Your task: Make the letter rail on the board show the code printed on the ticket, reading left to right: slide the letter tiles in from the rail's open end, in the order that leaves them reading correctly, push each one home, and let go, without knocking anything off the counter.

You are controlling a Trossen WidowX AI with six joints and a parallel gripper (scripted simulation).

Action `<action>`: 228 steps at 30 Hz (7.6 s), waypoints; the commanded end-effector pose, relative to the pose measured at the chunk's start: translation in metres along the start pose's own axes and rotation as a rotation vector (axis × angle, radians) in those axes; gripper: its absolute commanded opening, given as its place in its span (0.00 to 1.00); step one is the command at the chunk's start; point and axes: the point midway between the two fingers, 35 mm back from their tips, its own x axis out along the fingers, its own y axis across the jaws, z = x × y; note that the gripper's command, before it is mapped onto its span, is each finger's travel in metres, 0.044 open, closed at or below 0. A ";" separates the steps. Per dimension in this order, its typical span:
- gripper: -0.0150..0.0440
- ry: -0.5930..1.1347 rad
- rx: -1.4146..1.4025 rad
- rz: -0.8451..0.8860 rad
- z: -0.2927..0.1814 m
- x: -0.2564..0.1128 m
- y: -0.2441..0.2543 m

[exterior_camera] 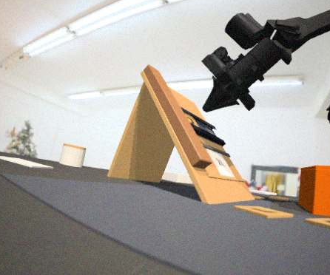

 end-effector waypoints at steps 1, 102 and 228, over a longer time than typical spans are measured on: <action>0.25 0.000 0.000 0.000 0.000 0.000 0.000; 0.25 0.682 0.002 -0.004 0.026 0.048 -0.037; 1.00 -0.116 -1.438 0.361 0.069 -0.137 -0.091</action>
